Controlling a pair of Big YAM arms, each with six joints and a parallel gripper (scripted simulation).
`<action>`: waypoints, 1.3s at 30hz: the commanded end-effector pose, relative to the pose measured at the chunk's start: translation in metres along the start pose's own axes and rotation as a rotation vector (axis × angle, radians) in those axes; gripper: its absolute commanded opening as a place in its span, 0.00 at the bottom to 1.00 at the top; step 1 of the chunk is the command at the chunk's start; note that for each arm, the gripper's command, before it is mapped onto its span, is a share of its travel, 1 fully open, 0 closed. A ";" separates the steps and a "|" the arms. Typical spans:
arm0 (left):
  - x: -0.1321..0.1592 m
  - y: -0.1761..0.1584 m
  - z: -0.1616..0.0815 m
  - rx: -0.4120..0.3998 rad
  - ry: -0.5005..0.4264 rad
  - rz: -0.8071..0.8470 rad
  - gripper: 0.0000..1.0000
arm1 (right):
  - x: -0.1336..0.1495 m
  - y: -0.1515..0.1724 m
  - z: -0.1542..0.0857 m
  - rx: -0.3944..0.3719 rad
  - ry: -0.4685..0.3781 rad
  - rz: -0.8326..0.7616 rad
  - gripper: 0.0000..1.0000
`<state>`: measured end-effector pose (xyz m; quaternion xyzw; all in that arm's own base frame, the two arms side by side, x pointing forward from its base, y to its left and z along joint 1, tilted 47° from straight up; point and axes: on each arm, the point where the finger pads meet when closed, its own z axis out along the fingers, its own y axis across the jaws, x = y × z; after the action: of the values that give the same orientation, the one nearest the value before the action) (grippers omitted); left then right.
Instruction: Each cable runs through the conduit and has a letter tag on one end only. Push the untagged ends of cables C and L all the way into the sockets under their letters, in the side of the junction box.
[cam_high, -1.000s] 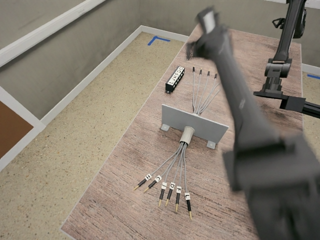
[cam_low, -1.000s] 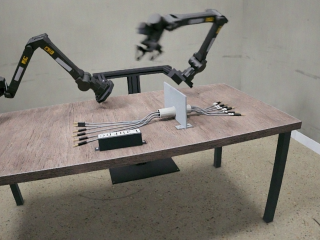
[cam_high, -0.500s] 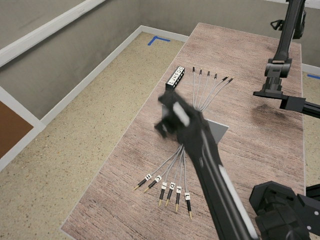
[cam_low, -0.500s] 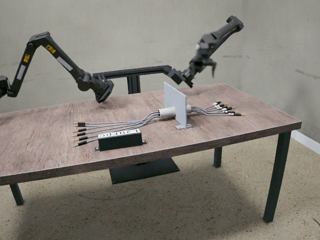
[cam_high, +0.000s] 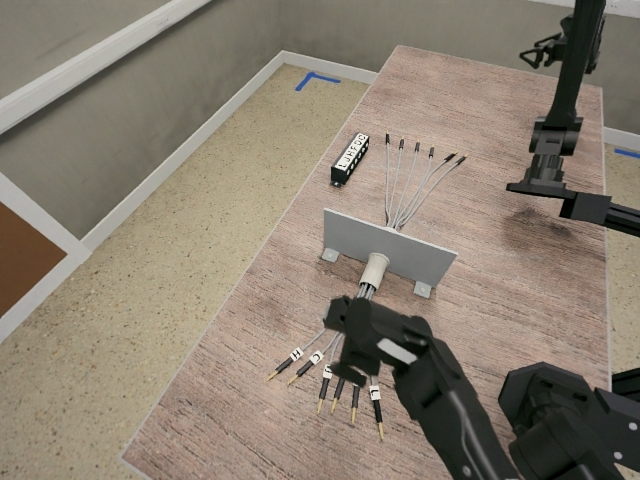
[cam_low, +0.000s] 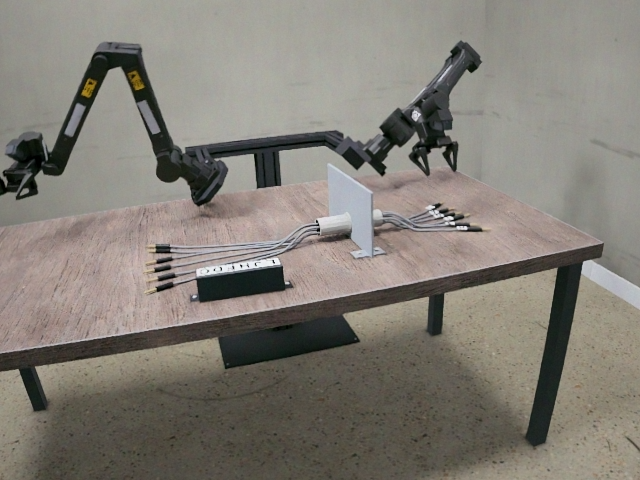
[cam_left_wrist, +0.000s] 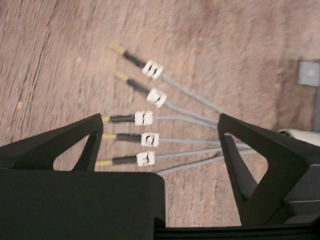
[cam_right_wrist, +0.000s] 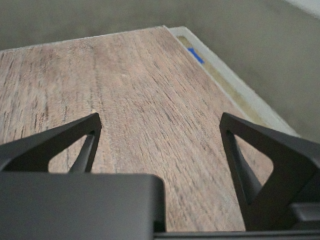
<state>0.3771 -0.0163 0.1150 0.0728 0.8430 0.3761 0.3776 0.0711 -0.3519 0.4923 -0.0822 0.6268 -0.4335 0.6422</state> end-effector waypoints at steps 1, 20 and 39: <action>0.011 0.015 0.004 -0.029 0.002 -0.063 1.00 | -0.023 0.020 0.002 -0.009 0.030 -0.251 1.00; 0.018 0.019 0.004 -0.046 0.009 -0.054 1.00 | -0.127 0.069 0.013 0.027 -0.119 -0.919 1.00; 0.015 0.021 0.004 -0.050 0.004 -0.063 1.00 | -0.093 0.136 0.020 -0.064 0.054 -0.527 1.00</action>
<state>0.3670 -0.0005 0.1177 0.0498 0.8381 0.3835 0.3846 0.1606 -0.2182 0.4968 -0.2621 0.5768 -0.5898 0.5008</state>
